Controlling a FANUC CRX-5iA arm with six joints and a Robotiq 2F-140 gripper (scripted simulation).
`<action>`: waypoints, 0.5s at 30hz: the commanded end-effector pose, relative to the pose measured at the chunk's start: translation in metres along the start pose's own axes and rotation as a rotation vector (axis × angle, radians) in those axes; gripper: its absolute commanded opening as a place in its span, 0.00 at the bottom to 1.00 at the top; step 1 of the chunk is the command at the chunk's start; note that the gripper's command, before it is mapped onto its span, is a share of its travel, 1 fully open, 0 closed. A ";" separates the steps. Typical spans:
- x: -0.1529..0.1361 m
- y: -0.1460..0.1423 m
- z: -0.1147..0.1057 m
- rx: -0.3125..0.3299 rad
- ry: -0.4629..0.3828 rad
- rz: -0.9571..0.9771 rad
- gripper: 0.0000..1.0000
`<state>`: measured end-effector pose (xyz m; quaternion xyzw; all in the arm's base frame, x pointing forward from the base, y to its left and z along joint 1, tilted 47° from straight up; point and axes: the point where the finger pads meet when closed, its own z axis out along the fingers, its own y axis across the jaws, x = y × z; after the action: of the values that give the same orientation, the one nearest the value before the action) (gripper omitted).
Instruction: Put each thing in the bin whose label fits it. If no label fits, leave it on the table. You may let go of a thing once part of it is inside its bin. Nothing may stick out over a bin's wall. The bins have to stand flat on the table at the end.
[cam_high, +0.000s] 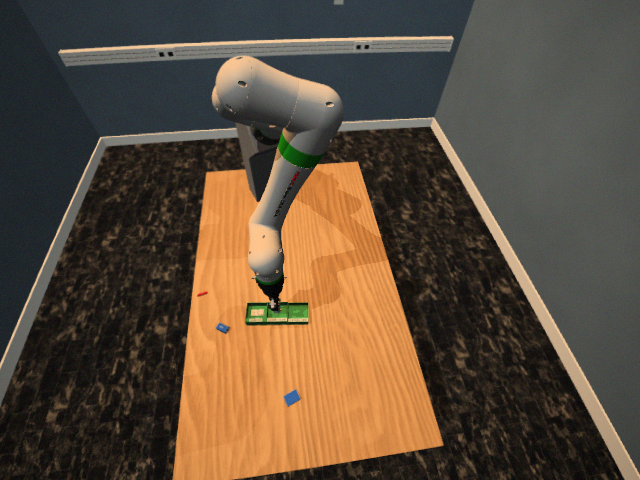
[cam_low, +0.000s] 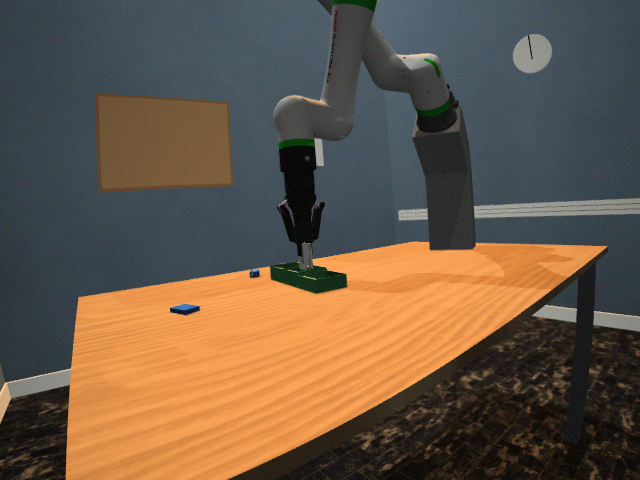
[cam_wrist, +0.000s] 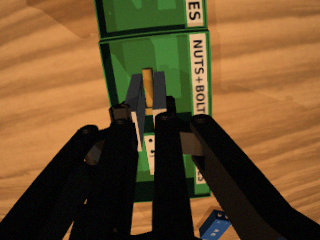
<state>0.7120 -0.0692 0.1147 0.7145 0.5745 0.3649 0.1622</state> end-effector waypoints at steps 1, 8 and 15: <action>0.000 0.000 0.007 -0.002 0.000 0.000 0.15; 0.000 0.000 0.017 -0.002 0.000 0.000 0.15; 0.000 0.000 0.018 -0.002 0.000 0.000 0.15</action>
<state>0.7246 -0.0654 0.1027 0.7143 0.5743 0.3653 0.1626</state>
